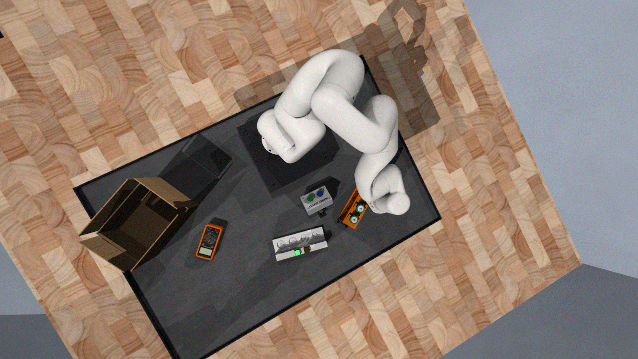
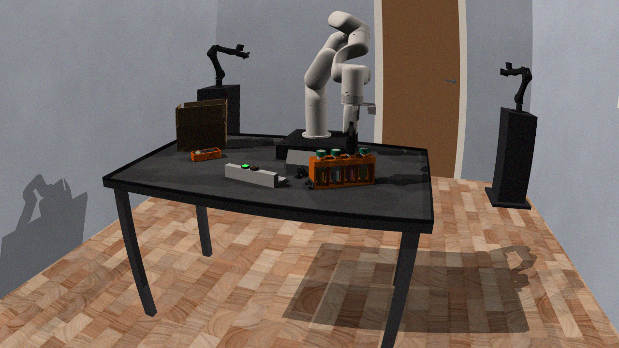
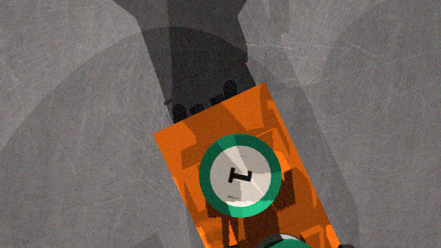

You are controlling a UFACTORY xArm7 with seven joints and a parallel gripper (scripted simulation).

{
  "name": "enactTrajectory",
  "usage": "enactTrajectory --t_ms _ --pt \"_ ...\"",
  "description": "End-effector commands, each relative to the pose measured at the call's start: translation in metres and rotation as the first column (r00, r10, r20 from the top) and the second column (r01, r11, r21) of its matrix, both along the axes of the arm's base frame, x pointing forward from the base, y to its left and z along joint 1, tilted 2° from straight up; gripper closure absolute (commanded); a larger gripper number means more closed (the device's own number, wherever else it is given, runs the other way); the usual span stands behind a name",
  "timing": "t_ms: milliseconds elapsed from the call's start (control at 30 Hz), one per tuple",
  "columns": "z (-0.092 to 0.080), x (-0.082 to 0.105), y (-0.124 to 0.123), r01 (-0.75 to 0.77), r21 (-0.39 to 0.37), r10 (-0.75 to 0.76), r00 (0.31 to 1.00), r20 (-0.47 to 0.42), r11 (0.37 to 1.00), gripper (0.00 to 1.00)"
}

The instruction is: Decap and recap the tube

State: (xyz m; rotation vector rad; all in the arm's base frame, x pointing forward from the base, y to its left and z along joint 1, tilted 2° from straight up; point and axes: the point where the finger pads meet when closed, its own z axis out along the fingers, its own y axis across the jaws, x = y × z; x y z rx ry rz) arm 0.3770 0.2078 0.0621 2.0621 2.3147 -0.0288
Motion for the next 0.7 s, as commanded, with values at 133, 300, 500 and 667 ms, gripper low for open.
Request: enactTrajectory --t_ms 133,300,500,667 --pt "0.0009 0.0011 0.0001 -0.46 0.01 0.46 0.888 -0.014 0.888 0.54" --pt "0.0009 0.001 0.0001 -0.587 0.009 0.587 0.809 -0.019 0.809 0.54" --pt "0.0009 0.001 0.0001 -0.829 0.011 0.829 0.559 -0.03 0.559 0.54" --pt "0.0009 0.001 0.0001 -0.937 0.016 0.936 0.349 -0.036 0.35 0.54"
